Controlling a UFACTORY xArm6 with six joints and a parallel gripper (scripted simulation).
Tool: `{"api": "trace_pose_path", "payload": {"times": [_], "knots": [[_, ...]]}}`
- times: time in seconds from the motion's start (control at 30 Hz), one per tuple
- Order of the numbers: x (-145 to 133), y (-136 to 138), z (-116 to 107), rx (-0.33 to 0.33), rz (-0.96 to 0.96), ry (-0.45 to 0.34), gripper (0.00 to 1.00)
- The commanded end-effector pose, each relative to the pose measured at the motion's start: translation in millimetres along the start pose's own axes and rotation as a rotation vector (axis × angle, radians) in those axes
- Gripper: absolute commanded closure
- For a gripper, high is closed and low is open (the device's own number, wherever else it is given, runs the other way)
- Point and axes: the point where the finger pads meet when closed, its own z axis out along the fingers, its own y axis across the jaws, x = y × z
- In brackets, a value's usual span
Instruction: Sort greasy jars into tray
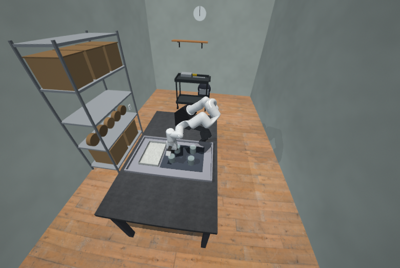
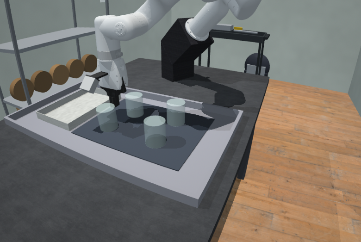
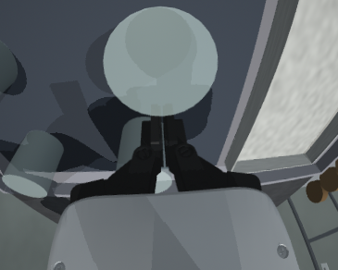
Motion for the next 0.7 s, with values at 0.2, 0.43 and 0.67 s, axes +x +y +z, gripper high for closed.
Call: {"api": "trace_pose_path", "payload": {"times": [0.2,0.43,0.67], "knots": [[2.5,0.3,-2.1,-0.001,-0.001,0.003,1.0],[3.4,0.3,-2.9,-0.001,-0.001,0.003,1.0],[4.1,0.3,-3.4,-0.001,-0.001,0.003,1.0]]}}
